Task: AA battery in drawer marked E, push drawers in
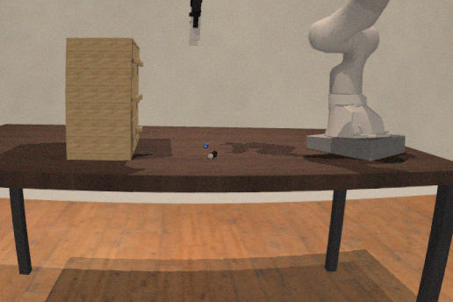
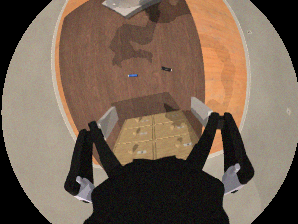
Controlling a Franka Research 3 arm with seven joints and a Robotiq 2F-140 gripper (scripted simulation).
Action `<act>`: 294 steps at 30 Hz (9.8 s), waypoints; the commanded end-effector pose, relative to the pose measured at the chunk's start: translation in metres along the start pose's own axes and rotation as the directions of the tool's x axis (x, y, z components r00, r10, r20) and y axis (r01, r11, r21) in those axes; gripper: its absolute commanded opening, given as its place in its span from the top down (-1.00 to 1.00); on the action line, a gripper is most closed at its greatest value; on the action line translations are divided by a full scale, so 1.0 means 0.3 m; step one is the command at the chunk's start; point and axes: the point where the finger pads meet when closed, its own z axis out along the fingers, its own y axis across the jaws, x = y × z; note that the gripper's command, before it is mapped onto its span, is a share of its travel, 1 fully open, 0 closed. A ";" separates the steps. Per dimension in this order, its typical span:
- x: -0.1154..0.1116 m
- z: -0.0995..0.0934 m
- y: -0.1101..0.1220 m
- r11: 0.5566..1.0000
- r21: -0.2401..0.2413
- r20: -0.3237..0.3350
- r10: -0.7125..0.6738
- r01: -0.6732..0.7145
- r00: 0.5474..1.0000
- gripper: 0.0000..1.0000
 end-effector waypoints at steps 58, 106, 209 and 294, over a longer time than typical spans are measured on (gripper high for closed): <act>-0.259 0.151 -0.181 0.998 0.007 0.722 -0.045 0.058 0.690 -1.00; -0.329 0.223 -0.178 0.998 0.008 0.857 -0.036 0.057 0.514 -1.00; -0.025 -0.086 -0.193 0.998 0.008 0.075 -0.058 0.057 0.995 -1.00; 0.170 -0.185 -0.354 0.998 0.008 0.076 -0.058 0.057 0.995 -1.00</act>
